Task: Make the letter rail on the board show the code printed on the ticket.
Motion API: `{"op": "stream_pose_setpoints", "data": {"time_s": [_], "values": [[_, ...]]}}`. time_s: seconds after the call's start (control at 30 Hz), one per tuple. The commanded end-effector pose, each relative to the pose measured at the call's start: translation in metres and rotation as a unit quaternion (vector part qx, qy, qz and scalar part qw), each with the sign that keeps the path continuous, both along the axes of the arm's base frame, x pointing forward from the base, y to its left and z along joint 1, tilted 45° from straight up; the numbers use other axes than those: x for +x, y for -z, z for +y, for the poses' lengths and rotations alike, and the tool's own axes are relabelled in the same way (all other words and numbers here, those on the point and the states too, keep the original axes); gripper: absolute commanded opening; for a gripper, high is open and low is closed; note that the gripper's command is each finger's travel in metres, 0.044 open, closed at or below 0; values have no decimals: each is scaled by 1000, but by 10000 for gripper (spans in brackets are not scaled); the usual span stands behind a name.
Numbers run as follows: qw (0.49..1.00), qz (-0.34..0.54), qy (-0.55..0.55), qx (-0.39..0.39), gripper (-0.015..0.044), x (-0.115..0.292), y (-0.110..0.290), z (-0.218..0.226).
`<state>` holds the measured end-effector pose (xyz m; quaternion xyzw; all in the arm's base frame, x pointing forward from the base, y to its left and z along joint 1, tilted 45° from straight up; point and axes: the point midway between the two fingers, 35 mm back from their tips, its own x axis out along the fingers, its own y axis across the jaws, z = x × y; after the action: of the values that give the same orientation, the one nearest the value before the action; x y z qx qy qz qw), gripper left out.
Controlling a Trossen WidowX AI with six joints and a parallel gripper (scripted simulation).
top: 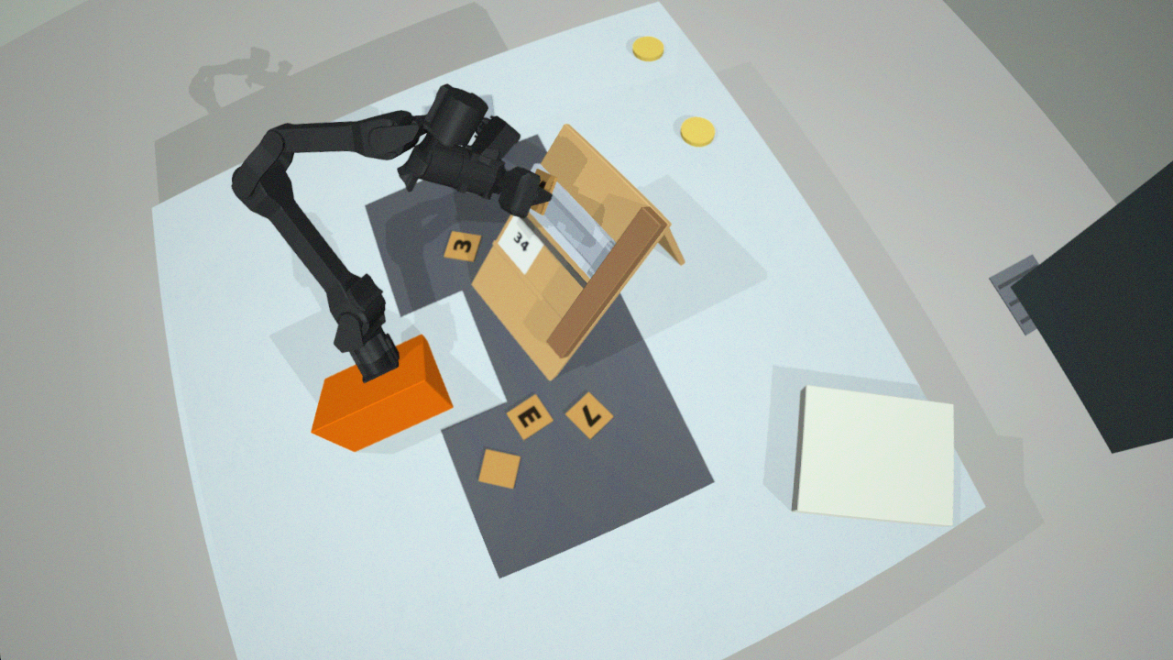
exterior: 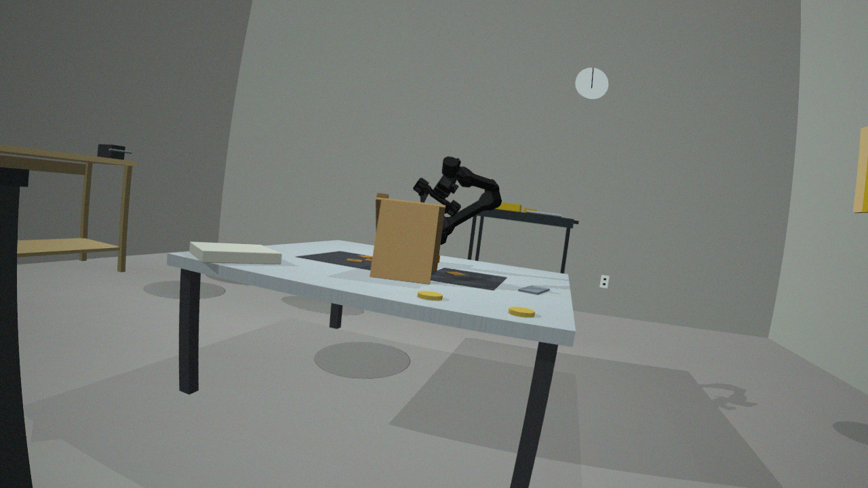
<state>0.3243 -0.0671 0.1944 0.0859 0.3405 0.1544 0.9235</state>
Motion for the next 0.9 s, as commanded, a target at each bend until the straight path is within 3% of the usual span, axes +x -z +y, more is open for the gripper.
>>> {"op": "stream_pose_setpoints", "data": {"time_s": [0.0, 0.67, 0.87], "values": [[999, -5, 6, 39, 0, -5, -12, 18], [969, -8, 10, 248, 0, -55, -80, 104], [967, -7, 9, 254, 0, -57, -81, 107]]}}
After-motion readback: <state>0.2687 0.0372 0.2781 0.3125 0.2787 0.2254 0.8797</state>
